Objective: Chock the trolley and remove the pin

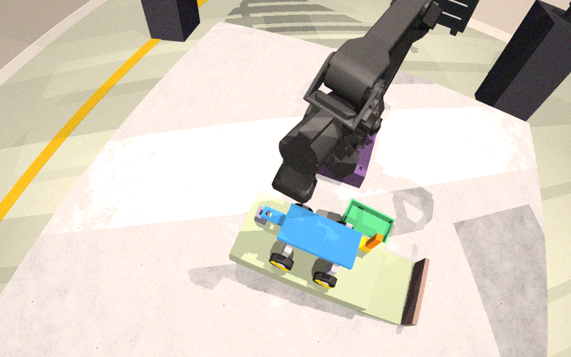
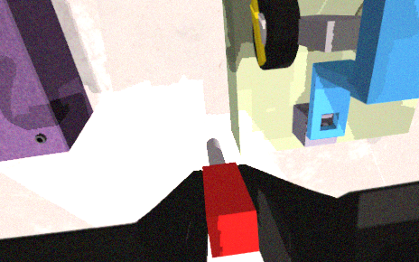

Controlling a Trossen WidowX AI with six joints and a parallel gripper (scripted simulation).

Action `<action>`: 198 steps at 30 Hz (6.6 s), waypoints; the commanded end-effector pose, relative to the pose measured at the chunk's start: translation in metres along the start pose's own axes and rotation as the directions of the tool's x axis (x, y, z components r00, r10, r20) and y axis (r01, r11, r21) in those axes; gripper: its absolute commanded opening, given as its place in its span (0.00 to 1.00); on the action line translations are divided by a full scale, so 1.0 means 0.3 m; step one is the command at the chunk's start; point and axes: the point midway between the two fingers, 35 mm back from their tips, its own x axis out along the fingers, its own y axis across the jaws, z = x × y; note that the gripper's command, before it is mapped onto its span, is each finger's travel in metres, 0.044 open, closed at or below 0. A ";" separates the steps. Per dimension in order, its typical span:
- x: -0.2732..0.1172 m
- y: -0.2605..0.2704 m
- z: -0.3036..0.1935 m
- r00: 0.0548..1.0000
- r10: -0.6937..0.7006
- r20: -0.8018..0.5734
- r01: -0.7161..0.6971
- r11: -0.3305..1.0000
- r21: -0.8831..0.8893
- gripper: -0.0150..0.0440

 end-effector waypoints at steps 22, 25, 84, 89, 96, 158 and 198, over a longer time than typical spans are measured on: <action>-0.040 -0.005 0.298 1.000 0.003 0.007 -0.003 1.000 0.005 0.25; -0.045 -0.004 0.334 1.000 0.003 0.008 -0.003 1.000 0.005 0.25; -0.077 0.021 0.624 0.980 0.000 0.199 0.150 0.659 -0.737 0.25; -0.077 0.021 0.621 0.974 0.002 0.228 0.191 0.543 -0.818 0.25; -0.077 0.019 0.616 0.963 0.003 0.269 0.250 0.360 -0.899 0.25; 0.163 0.093 0.779 0.880 -0.021 0.474 0.472 0.137 -0.871 0.57; 0.218 0.093 0.711 0.882 -0.021 0.472 0.470 0.137 -0.872 0.58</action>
